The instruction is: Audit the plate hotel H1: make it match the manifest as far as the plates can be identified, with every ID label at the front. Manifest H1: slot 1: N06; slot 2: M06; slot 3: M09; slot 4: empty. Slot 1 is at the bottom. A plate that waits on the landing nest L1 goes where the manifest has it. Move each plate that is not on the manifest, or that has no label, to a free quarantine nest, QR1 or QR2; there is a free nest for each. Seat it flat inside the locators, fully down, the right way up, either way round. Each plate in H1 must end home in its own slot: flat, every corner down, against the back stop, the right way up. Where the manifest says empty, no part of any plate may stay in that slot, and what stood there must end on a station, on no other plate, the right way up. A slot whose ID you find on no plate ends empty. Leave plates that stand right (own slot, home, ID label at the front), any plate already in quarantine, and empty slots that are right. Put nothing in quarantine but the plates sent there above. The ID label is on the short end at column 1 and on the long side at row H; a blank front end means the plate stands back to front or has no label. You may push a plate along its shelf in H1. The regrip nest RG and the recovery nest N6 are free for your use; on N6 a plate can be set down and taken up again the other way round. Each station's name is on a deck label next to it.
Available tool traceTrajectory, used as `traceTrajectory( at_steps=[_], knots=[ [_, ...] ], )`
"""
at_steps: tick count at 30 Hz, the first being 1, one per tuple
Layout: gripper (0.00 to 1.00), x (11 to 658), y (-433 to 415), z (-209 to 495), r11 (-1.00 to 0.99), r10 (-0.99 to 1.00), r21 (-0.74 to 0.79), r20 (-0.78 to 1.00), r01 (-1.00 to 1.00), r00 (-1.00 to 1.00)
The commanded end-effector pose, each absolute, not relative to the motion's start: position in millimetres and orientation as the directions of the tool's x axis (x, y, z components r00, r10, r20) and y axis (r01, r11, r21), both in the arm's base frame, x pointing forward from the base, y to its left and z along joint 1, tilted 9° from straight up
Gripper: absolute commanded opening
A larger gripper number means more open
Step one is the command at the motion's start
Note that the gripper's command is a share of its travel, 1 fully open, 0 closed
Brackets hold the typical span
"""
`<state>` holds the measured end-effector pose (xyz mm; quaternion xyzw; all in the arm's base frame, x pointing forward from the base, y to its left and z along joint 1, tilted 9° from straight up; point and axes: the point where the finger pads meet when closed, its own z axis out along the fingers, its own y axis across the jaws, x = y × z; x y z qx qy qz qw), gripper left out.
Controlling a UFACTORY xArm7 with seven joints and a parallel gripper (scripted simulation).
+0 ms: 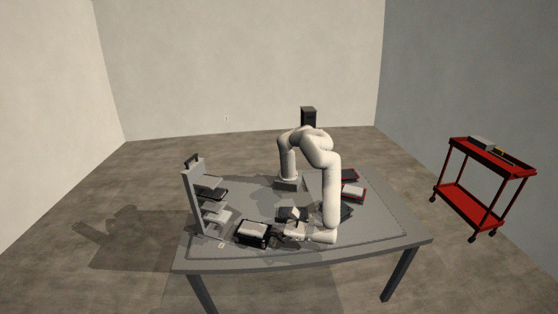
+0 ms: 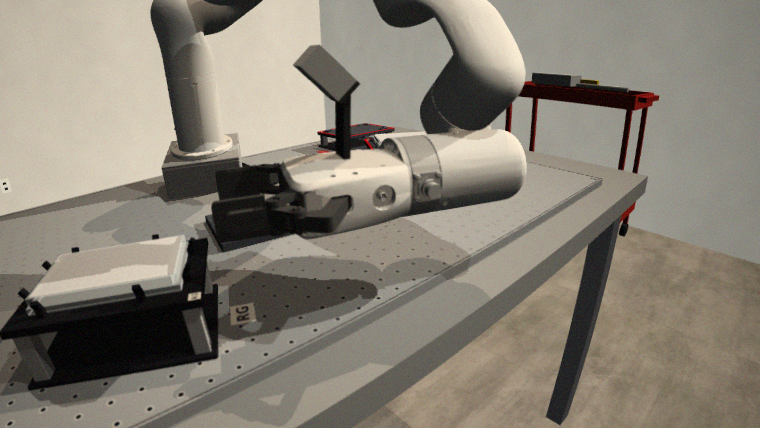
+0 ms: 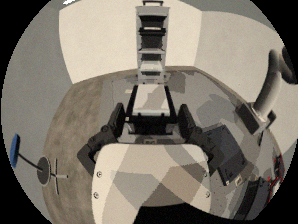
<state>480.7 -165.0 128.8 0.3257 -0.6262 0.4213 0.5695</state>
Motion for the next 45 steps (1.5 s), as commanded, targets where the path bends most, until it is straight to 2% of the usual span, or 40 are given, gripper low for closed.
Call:
traceTrajectory(
  at_steps=[1, 32, 45],
  knots=[
    [1.0, 480.2, -165.1, 136.7, 0.432, 0.072, -0.16, 0.987, -0.888, -0.143],
    [1.0, 465.6, -167.2, 212.5, 0.432, 0.072, -0.16, 0.987, -0.887, -0.143],
    [1.0, 465.3, -167.2, 214.3, 0.432, 0.042, -0.16, 0.987, -0.887, -0.157]
  ],
)
